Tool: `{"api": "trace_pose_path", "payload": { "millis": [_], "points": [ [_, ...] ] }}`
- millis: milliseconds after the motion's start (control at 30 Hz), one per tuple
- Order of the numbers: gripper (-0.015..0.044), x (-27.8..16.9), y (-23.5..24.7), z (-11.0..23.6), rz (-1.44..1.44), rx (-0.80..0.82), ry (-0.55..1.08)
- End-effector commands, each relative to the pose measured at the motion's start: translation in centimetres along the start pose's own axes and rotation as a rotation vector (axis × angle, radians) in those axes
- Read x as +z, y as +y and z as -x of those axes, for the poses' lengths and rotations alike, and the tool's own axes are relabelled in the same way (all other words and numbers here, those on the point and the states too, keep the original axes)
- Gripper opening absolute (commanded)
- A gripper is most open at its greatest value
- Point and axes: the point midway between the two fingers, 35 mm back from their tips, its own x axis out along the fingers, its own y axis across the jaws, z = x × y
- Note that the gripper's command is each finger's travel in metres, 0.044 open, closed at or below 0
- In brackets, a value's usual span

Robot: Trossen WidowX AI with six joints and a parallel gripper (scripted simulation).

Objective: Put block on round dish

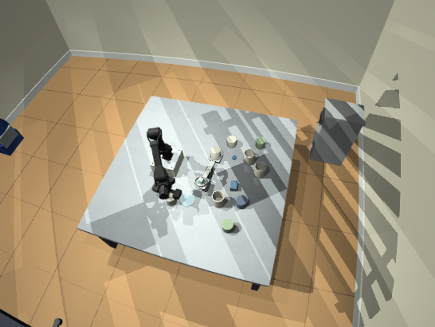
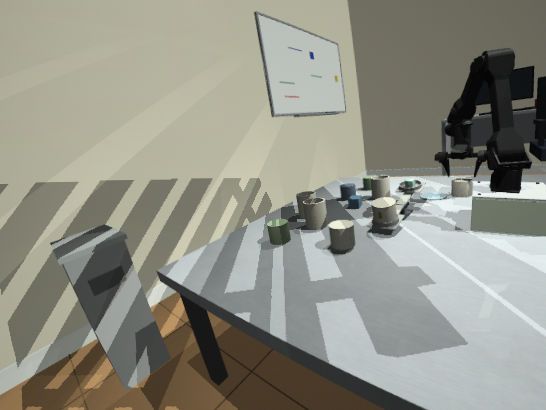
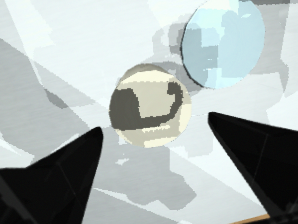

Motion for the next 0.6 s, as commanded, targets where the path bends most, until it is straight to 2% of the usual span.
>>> {"api": "trace_pose_path", "payload": {
  "millis": [0, 33, 267, 567],
  "points": [
    [0.0440, 0.1, 0.1, 0.8, 0.000, 0.007, -0.004],
    [0.0440, 0.1, 0.1, 0.8, 0.000, 0.007, -0.004],
    [0.0260, 2.5, -2.3, 1.6, -0.004, -0.011, -0.023],
    [0.0260, 7.0, -8.4, 3.4, -0.027, -0.011, -0.022]
  ]
}}
